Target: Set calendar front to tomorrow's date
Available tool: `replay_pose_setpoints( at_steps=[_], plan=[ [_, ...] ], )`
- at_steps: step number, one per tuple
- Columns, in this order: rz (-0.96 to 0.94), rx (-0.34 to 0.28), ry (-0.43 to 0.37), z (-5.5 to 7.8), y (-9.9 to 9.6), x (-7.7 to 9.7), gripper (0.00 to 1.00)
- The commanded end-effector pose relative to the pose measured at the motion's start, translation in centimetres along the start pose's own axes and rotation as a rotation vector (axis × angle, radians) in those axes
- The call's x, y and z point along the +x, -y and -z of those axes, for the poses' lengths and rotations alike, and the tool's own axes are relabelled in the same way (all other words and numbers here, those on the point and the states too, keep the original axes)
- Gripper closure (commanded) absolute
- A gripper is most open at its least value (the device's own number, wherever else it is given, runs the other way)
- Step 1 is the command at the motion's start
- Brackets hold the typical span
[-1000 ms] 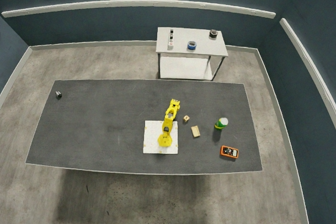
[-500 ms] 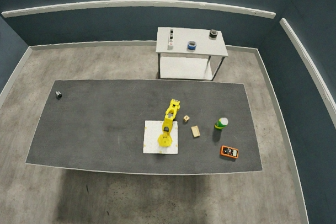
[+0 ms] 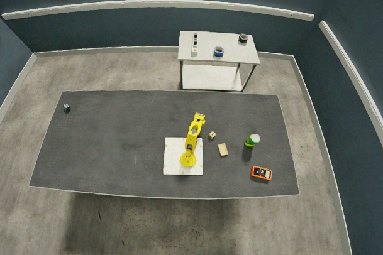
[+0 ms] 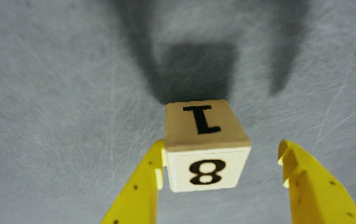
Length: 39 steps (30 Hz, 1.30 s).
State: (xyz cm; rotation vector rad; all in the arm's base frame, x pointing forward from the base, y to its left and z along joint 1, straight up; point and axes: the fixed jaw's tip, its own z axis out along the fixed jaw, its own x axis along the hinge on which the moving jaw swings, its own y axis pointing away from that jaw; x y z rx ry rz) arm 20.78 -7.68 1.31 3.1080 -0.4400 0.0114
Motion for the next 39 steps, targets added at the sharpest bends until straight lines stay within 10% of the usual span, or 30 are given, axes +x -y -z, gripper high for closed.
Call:
replay_pose_setpoints(
  at_steps=[1,27,39],
  plan=[
    [0.004,0.002,0.023,-0.4,-0.1,-0.4,0.64],
    [0.004,0.002,0.023,5.2,-0.1,-0.2,0.64],
    [0.004,0.002,0.023,5.6,-0.1,-0.2,0.64]
  ],
)
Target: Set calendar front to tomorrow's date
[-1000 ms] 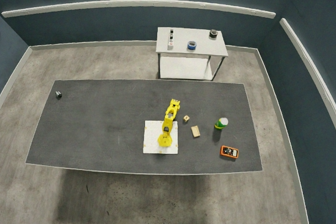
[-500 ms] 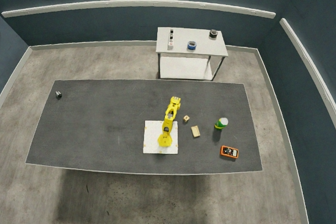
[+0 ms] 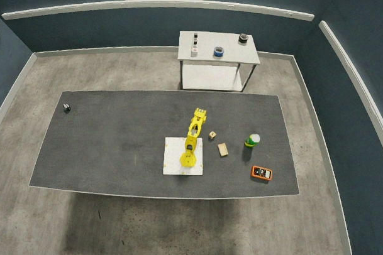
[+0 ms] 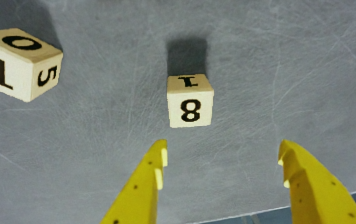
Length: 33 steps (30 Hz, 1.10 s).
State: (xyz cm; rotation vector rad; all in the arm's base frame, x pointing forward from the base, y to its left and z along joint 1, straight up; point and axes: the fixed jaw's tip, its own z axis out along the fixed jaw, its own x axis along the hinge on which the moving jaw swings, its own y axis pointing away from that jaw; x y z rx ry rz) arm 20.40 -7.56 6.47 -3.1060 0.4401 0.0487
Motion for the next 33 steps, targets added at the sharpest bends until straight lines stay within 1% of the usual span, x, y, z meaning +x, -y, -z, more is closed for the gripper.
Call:
replay_pose_setpoints(
  at_steps=[1,14,18,22,25,28,30,33],
  plan=[
    [0.004,0.001,-0.016,0.4,-0.1,0.1,0.64],
    [0.004,0.001,-0.016,0.4,-0.1,0.1,0.64],
    [0.004,0.0,-0.034,0.7,-0.1,0.2,0.64],
    [0.004,-0.003,-0.098,2.0,-0.1,0.4,0.64],
    [0.004,-0.006,-0.175,3.4,-0.1,0.6,0.65],
    [0.004,-0.01,-0.266,5.2,-0.1,0.6,0.65],
    [0.004,-0.01,-0.266,5.2,-0.1,0.6,0.65],
    [0.004,-0.014,-0.357,7.0,-0.1,0.5,0.65]
  ],
)
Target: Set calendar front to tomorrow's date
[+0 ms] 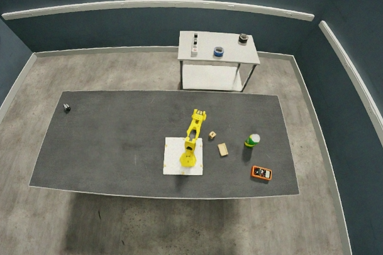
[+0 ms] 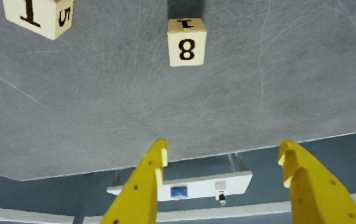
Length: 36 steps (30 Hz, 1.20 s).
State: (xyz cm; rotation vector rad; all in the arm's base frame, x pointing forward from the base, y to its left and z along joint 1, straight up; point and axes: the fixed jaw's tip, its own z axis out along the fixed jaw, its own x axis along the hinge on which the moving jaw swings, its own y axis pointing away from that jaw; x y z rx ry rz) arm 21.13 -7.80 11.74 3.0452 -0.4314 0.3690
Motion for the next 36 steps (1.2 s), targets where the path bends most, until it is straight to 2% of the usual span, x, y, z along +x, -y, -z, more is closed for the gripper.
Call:
replay_pose_setpoints(
  at_steps=[1,5,9,36],
  plan=[
    [0.004,-0.005,-0.111,2.2,-0.1,0.4,0.65],
    [0.004,-0.009,-0.199,3.9,-0.1,0.6,0.65],
    [0.004,-0.01,-0.238,4.7,-0.1,0.6,0.65],
    [-0.075,0.001,-0.242,4.7,-0.1,0.6,0.65]
  ],
)
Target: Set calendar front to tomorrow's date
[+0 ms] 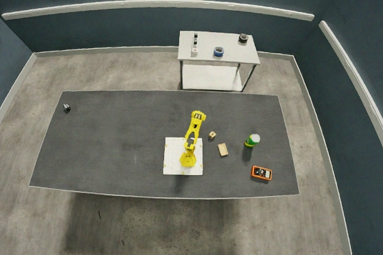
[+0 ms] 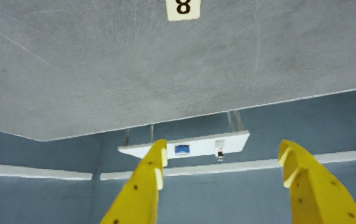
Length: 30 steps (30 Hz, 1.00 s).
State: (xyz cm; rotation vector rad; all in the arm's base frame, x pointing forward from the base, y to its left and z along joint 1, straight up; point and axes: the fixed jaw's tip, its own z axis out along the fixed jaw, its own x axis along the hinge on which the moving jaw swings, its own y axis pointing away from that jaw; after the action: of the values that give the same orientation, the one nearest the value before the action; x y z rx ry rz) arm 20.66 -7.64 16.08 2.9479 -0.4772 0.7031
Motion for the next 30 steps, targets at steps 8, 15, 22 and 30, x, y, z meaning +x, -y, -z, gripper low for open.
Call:
replay_pose_setpoints(
  at_steps=[8,15,22,30],
  plan=[
    [-0.154,0.003,-0.017,0.27,0.06,0.02,0.65],
    [-0.26,0.006,-0.016,0.19,0.17,-0.05,0.65],
    [-0.448,0.011,-0.015,0.07,0.38,-0.17,0.65],
    [-0.643,0.016,-0.012,-0.06,0.63,-0.29,0.65]
  ],
)
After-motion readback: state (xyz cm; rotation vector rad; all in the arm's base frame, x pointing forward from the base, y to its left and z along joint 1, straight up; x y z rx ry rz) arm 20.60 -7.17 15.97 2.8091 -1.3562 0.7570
